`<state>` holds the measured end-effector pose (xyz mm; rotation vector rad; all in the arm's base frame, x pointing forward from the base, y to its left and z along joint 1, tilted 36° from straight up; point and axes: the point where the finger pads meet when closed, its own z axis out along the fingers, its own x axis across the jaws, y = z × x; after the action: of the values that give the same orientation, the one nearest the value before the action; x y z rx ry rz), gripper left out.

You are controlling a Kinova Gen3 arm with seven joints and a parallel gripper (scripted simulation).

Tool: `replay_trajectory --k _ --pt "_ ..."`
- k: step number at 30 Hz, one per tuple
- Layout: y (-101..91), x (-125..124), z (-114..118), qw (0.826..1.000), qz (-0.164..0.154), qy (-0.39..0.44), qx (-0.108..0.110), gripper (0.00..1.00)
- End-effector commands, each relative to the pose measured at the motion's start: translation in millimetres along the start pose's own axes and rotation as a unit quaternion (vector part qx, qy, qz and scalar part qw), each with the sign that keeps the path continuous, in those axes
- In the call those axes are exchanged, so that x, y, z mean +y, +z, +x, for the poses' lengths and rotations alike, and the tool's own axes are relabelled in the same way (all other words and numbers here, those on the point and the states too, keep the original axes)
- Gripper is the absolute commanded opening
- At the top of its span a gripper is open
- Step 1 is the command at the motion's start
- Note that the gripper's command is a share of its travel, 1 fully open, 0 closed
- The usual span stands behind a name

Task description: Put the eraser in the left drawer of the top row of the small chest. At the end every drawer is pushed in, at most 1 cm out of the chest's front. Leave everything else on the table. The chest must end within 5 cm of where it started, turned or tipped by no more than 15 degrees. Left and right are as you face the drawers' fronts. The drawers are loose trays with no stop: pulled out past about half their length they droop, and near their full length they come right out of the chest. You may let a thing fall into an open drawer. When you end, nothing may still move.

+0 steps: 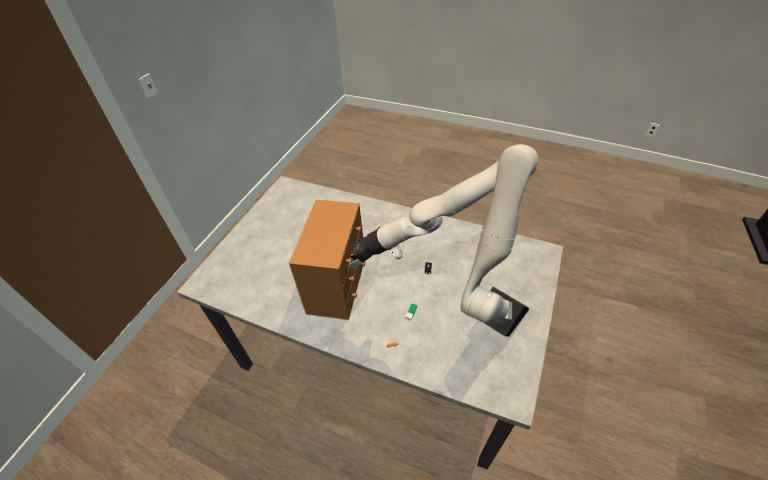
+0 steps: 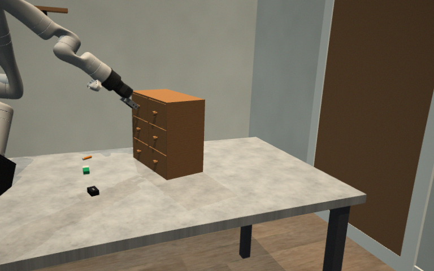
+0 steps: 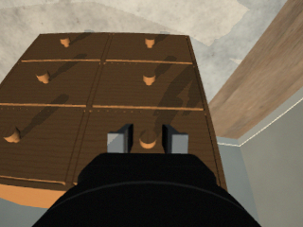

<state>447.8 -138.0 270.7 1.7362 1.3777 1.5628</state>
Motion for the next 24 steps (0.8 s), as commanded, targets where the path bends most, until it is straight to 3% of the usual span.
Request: replay_trajectory --k 1,24 --pt "4.4 3.1 -2.0 1.0 0.0 0.004 -0.004 0.67" --pt "9.8 6.9 -1.8 1.0 0.001 0.004 -0.004 0.67"
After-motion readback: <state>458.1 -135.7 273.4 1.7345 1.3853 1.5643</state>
